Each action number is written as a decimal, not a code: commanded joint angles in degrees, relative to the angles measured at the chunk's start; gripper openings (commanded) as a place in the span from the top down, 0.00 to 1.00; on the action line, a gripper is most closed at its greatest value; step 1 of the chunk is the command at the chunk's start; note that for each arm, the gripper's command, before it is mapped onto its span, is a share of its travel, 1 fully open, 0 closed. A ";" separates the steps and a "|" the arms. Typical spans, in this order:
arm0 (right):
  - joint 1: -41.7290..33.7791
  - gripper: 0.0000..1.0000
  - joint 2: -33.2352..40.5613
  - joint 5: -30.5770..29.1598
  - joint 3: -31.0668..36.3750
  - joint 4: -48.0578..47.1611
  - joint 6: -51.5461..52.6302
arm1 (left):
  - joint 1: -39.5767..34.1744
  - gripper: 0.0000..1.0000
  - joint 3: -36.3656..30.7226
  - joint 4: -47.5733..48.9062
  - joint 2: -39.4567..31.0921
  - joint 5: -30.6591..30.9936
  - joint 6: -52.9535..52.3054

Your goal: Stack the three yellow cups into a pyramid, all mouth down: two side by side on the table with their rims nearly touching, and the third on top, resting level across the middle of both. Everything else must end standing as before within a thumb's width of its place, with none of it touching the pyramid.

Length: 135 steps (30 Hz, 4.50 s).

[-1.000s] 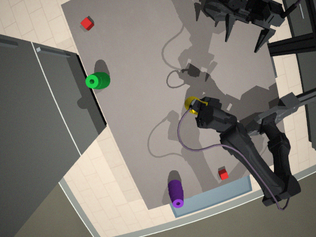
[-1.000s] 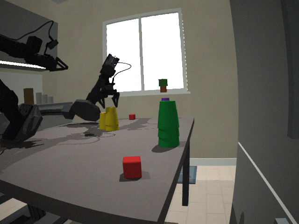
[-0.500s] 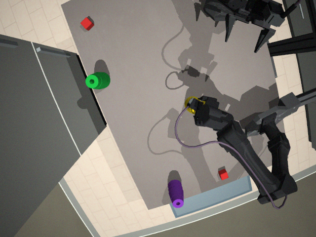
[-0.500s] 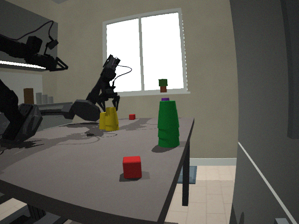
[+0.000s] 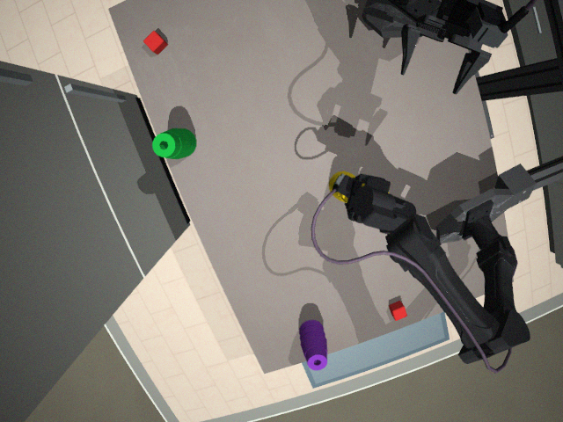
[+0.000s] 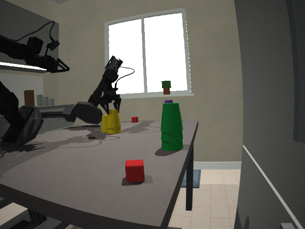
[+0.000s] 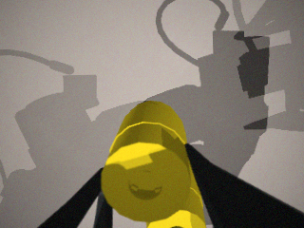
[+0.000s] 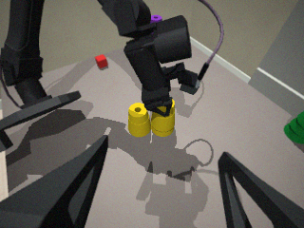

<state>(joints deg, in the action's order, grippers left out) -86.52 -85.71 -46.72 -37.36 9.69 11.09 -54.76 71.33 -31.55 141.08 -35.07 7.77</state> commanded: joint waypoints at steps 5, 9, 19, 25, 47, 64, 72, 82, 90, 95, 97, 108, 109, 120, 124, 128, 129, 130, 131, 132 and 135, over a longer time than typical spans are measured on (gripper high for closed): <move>-0.76 0.00 1.25 -0.54 0.06 -0.70 -0.35 | -0.33 0.45 -0.07 0.22 0.04 -0.21 -0.08; -0.76 0.00 1.25 -0.54 0.06 -0.70 -0.35 | -0.12 0.70 -0.70 0.68 -0.05 -0.73 -0.64; -0.76 0.00 1.25 -0.54 0.06 -0.70 -0.35 | -0.97 1.00 1.33 -1.79 -0.35 -0.15 0.63; -0.76 0.00 1.25 -0.54 0.06 -0.70 -0.35 | -2.04 1.00 3.24 -5.04 -1.63 0.33 1.81; -0.76 0.00 1.25 -0.54 0.06 -0.70 -0.35 | -6.56 1.00 14.99 -20.95 -2.94 1.67 7.03; -0.76 0.00 1.25 -0.54 0.06 -0.70 -0.35 | -8.10 1.00 15.77 -24.30 -4.14 2.30 9.78; -0.76 0.00 1.25 -0.54 0.06 -0.70 -0.35 | -9.26 1.00 9.08 -22.75 -9.00 2.69 10.88; -0.76 0.00 1.25 -0.54 0.06 -0.70 -0.35 | -9.18 1.00 6.19 -20.45 -10.38 2.10 9.62; -0.76 0.00 1.25 -0.54 0.06 -0.70 -0.35 | -8.11 1.00 3.94 -19.46 -10.04 1.82 9.55; -0.76 0.00 1.25 -0.54 0.06 -0.70 -0.35 | -8.46 1.00 3.92 -19.42 -10.05 1.81 9.53; -0.76 0.00 1.25 -0.54 0.06 -0.70 -0.35 | -7.90 1.00 5.42 -18.68 -9.86 1.55 8.90; -0.76 0.00 1.25 -0.54 0.06 -0.70 -0.35 | -7.50 1.00 2.65 -16.80 -10.35 1.31 8.38; -0.76 0.00 1.25 -0.54 0.06 -0.70 -0.35 | -7.50 1.00 2.64 -16.78 -10.36 1.31 8.46; -0.76 0.00 1.25 -0.54 0.06 -0.70 -0.35 | -7.30 1.00 1.51 -15.52 -10.39 1.23 8.07; -0.76 0.00 1.25 -0.54 0.06 -0.70 -0.35 | -7.04 1.00 1.06 -15.01 -10.40 1.20 7.94; -0.76 0.00 1.25 -0.54 0.06 -0.70 -0.35 | -7.02 1.00 0.62 -14.51 -10.41 1.17 7.80; -0.76 0.00 1.25 -0.54 0.06 -0.70 -0.35 | -7.15 1.00 0.61 -14.49 -10.42 1.17 7.88; -0.76 0.00 1.25 -0.54 0.06 -0.70 -0.35 | -7.02 1.00 0.41 -14.25 -10.40 1.15 7.73; -0.76 0.00 1.25 -0.54 0.06 -0.70 -0.35 | -7.06 1.00 0.40 -14.24 -10.41 1.15 7.78; -0.76 0.00 1.25 -0.54 0.06 -0.70 -0.35 | -6.84 1.00 0.21 -14.00 -10.39 1.13 7.65; -0.76 0.00 1.25 -0.54 0.06 -0.70 -0.35 | -6.84 1.00 0.19 -13.97 -10.40 1.13 7.86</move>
<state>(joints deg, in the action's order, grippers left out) -86.52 -85.71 -46.72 -37.36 9.69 11.09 -61.84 72.27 -46.70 131.83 -33.04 15.84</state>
